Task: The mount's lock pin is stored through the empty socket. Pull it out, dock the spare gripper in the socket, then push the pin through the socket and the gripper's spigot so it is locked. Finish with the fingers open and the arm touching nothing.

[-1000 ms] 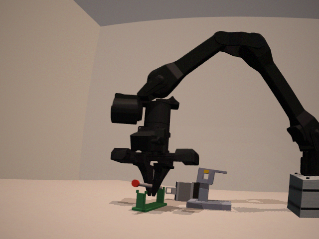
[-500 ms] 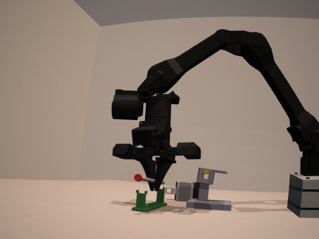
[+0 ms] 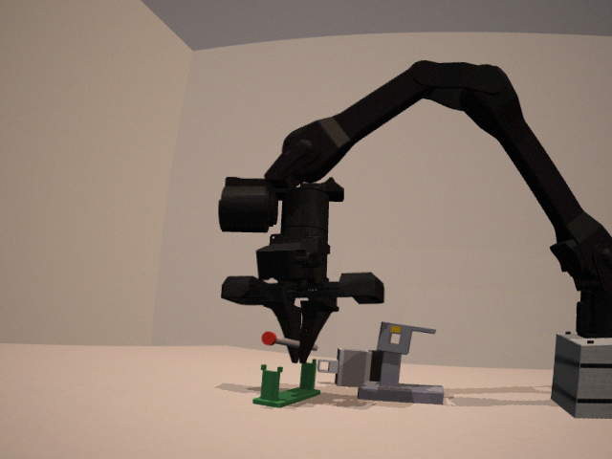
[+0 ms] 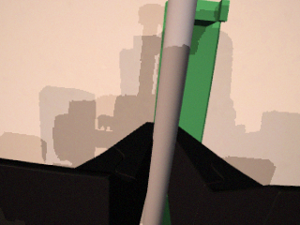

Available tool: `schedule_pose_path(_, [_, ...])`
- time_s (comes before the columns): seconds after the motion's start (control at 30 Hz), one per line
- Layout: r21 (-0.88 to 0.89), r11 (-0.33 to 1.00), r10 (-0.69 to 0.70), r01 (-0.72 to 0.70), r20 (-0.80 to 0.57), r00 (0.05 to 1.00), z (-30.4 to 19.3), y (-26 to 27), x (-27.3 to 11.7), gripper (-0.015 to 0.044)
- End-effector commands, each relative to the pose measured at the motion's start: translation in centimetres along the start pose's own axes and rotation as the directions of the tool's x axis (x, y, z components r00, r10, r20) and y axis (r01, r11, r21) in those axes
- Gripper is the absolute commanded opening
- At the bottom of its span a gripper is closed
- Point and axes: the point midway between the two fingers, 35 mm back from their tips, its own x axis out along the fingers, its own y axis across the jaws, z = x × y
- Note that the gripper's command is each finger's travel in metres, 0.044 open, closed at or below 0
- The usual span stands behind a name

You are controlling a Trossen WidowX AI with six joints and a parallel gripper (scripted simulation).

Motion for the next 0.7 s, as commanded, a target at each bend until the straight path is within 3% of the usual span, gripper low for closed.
schedule_pose_path(0.0, [-0.008,1.0,-0.006,0.006,0.001,1.0,-1.0,-0.4,-0.7,0.0])
schedule_pose_path(0.67, [-0.019,1.0,0.003,-0.003,-0.004,1.0,-3.2,-0.9,0.1,0.0])
